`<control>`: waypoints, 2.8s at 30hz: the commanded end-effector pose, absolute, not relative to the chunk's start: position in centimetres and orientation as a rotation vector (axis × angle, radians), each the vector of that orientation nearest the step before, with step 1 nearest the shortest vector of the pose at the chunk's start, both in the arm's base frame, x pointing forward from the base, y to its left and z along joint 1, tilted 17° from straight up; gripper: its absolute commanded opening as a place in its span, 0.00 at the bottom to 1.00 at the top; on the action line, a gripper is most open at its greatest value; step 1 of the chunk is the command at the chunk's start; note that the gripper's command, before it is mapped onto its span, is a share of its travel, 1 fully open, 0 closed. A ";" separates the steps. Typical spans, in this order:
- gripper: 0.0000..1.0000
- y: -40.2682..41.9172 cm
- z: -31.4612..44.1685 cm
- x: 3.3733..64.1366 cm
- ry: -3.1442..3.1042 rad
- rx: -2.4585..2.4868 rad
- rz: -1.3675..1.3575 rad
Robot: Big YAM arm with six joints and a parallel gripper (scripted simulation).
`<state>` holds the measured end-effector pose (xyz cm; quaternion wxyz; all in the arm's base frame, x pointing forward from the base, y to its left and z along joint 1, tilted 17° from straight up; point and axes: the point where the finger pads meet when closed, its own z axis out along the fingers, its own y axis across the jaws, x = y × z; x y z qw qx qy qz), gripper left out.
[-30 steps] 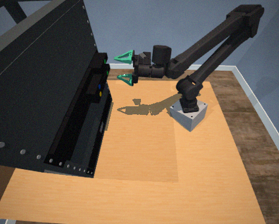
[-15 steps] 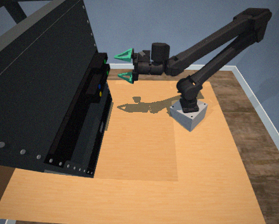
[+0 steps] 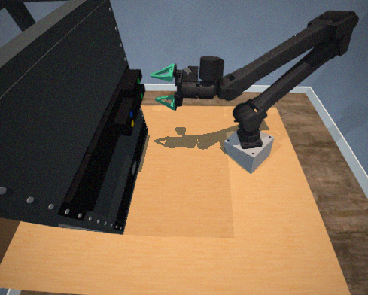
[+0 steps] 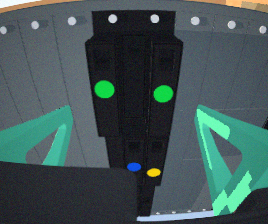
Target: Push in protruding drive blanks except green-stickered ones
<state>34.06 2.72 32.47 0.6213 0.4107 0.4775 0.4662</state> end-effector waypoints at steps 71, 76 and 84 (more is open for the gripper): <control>0.00 2.8 33.4 34.2 1.086 0.942 1.083; 0.00 3.4 32.5 34.1 1.097 0.930 1.077; 0.00 5.6 31.3 33.9 1.098 0.930 1.077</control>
